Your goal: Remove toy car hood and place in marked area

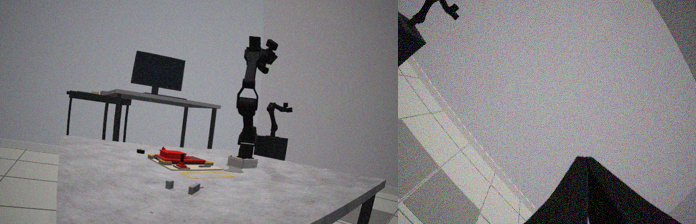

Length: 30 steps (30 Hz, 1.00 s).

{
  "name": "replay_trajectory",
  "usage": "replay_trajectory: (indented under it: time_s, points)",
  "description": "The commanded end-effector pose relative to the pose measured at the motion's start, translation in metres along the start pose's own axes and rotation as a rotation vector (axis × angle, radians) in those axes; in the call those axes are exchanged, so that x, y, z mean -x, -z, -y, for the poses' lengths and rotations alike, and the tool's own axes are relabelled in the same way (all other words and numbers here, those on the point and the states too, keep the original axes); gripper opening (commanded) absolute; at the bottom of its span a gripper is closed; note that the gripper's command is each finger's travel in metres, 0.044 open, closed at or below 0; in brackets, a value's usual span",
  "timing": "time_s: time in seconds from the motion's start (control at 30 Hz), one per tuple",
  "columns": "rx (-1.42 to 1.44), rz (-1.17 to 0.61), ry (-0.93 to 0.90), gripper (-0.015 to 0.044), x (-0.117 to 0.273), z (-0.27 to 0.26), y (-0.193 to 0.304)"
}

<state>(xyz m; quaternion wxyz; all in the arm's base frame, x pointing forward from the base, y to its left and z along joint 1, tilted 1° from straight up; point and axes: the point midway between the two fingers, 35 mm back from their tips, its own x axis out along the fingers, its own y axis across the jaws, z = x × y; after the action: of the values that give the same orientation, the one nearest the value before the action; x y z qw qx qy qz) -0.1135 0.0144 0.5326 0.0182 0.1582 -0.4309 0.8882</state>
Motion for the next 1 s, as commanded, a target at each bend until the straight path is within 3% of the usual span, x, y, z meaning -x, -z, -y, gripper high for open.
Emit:
replay_trajectory:
  time_s: [0.0,0.3,0.53,0.97]
  points:
    - [-0.001,0.003,-0.005,0.0026,-0.001,-0.001,-0.001]
    - [-0.026,0.154,-0.276,0.0263,-0.028,-0.067,-0.043]
    - [-0.046,0.277,-0.502,0.044,-0.027,-0.125,-0.083]
    - [-0.018,0.493,-0.899,0.044,0.027,-0.222,-0.152]
